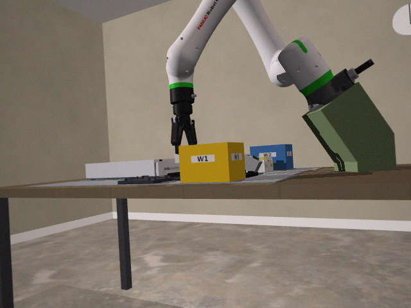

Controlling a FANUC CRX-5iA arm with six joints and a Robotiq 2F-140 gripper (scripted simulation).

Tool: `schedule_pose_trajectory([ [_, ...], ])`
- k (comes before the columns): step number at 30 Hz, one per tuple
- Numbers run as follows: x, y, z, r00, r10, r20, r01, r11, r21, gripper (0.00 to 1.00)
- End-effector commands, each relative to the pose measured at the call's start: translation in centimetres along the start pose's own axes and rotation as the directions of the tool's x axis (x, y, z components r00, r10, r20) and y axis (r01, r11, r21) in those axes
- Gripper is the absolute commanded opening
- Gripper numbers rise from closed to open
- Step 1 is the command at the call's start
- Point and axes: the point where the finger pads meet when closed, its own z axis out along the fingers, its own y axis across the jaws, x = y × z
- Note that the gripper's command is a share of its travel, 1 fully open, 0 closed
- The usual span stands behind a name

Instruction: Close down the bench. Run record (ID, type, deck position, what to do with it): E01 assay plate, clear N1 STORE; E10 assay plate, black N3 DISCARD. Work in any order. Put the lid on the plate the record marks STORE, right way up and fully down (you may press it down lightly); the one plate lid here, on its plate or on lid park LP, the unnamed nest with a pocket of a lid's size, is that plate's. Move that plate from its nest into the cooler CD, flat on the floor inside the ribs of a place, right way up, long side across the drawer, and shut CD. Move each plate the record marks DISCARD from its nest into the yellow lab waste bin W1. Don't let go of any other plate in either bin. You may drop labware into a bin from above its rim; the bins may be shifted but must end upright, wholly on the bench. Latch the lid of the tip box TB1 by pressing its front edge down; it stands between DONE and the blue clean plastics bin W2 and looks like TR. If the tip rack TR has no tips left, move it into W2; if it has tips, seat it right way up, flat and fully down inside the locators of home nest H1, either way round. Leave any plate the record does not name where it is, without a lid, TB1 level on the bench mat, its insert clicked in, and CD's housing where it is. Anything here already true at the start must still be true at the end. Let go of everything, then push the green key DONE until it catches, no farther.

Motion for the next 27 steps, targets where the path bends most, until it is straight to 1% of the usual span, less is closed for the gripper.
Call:
schedule_pose_trajectory([
  [1, 0.0, 0.0, 0.4, 1.0, 0.0, 0.0, 0.0, 1.0, 0.0, 0.66],
  [17, 0.0, 0.0, 2.4, 1.0, 0.0, 0.0, 0.0, 1.0, 0.0, 0.66],
  [19, 0.0, 0.0, 2.4, 1.0, 0.0, 0.0, 0.0, 1.0, 0.0, 0.66],
  [23, 0.0, 0.0, 2.9, 1.0, 0.0, 0.0, 0.0, 1.0, 0.0, 0.66],
  [27, 0.0, 0.0, 2.9, 1.0, 0.0, 0.0, 0.0, 1.0, 0.0, 0.66],
])
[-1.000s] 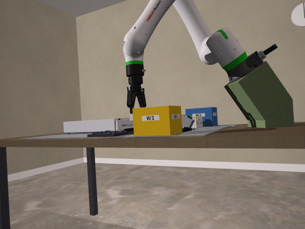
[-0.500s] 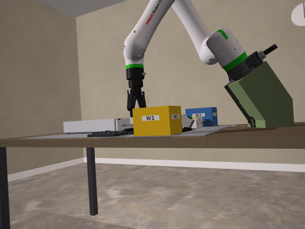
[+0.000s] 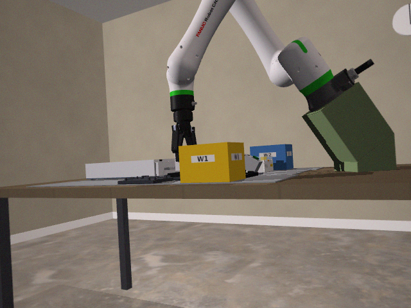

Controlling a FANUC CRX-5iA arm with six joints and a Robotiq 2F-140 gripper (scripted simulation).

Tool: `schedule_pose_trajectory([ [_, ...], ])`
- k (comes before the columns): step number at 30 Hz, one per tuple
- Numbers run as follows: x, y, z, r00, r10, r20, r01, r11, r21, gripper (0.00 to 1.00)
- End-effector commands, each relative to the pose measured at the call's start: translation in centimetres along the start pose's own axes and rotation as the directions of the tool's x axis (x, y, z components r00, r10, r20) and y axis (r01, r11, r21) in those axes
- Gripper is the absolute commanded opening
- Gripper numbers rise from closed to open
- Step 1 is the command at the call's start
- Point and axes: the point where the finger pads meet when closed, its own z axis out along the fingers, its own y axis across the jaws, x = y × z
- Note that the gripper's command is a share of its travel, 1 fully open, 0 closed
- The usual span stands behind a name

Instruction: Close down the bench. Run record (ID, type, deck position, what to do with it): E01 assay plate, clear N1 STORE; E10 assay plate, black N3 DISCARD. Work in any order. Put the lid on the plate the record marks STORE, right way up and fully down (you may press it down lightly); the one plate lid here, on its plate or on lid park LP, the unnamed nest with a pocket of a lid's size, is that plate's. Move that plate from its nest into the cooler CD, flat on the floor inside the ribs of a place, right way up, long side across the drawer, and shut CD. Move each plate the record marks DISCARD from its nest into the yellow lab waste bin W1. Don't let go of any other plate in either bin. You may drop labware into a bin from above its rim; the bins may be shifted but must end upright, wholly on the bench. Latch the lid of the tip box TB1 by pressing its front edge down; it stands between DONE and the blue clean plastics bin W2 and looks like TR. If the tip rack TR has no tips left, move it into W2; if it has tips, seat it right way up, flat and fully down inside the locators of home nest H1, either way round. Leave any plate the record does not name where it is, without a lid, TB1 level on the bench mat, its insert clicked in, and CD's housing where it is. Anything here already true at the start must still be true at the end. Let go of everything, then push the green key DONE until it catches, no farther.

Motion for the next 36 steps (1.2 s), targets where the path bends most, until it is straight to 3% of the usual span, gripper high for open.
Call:
schedule_pose_trajectory([
  [1, 0.0, 0.0, 0.0, 1.0, 0.0, 0.0, 0.0, 1.0, 0.0, 0.66],
  [18, 0.0, 0.0, 2.0, 1.0, 0.0, 0.0, 0.0, 1.0, 0.0, 0.66],
  [36, 0.0, 0.0, 2.0, 1.0, 0.0, 0.0, 0.0, 1.0, 0.0, 0.63],
])
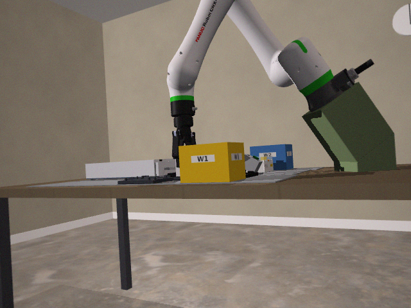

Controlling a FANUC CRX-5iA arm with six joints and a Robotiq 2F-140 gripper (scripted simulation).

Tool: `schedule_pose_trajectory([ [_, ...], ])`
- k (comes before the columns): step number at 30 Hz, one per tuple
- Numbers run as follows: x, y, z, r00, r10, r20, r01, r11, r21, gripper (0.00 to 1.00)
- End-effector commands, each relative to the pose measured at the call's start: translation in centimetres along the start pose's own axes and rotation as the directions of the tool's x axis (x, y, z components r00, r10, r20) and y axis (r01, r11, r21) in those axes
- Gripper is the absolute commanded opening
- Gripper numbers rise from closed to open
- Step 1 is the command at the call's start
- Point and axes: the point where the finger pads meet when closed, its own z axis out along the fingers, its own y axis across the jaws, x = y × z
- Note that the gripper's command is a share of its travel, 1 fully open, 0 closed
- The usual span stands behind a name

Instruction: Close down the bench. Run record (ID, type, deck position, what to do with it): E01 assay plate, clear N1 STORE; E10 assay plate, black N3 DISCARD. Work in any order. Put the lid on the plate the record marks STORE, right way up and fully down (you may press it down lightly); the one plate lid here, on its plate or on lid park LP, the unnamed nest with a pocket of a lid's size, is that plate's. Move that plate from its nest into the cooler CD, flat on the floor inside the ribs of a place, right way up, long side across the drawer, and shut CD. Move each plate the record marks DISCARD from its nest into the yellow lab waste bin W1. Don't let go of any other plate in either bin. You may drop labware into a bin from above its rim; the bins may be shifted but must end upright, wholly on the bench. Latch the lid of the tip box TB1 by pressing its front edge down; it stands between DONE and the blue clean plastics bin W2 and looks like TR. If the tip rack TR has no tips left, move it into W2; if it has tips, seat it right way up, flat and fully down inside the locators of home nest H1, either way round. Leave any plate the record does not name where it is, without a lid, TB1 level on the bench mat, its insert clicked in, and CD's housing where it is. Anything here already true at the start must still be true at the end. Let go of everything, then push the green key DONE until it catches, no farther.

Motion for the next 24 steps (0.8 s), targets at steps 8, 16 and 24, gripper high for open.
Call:
schedule_pose_trajectory([
  [8, 0.02, 0.0, -0.01, 1.0, 0.0, 0.0, 0.0, 1.0, 0.0, 0.6],
  [16, 0.02, 0.0, -0.01, 1.0, 0.0, 0.0, 0.0, 1.0, 0.0, 0.56],
  [24, 0.02, 0.0, -0.01, 1.0, 0.0, 0.0, 0.0, 1.0, 0.0, 0.0],
])
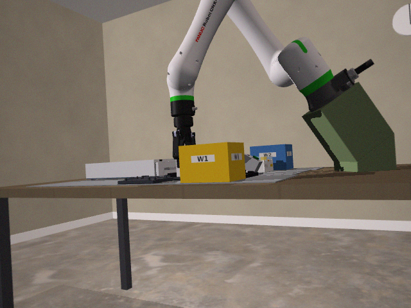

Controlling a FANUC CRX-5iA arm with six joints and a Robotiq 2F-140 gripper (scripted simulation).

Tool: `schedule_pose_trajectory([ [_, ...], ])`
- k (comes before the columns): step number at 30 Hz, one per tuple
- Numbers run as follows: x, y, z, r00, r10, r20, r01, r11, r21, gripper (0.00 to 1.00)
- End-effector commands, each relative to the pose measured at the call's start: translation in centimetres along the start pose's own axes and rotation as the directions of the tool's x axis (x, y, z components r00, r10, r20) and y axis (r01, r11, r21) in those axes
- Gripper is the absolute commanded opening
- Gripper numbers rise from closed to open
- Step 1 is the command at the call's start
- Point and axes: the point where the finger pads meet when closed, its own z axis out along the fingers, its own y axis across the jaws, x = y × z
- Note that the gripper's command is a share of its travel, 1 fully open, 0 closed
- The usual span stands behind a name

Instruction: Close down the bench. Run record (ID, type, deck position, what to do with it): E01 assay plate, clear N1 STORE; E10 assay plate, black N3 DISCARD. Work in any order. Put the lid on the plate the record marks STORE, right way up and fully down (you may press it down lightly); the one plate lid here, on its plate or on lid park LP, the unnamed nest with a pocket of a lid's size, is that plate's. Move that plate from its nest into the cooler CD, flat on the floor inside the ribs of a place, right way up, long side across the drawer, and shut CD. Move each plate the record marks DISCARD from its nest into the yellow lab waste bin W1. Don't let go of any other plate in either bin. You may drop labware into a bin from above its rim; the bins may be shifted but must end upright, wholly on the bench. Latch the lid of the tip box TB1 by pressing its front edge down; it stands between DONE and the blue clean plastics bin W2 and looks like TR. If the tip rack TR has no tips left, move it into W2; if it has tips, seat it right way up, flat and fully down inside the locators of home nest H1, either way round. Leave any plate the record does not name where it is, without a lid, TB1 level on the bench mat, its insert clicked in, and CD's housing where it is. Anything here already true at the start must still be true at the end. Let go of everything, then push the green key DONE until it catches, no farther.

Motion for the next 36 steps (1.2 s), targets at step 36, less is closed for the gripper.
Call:
schedule_pose_trajectory([
  [36, 0.01, 0.0, -0.36, 1.0, 0.0, 0.0, 0.0, 1.0, 0.0, 0.0],
])
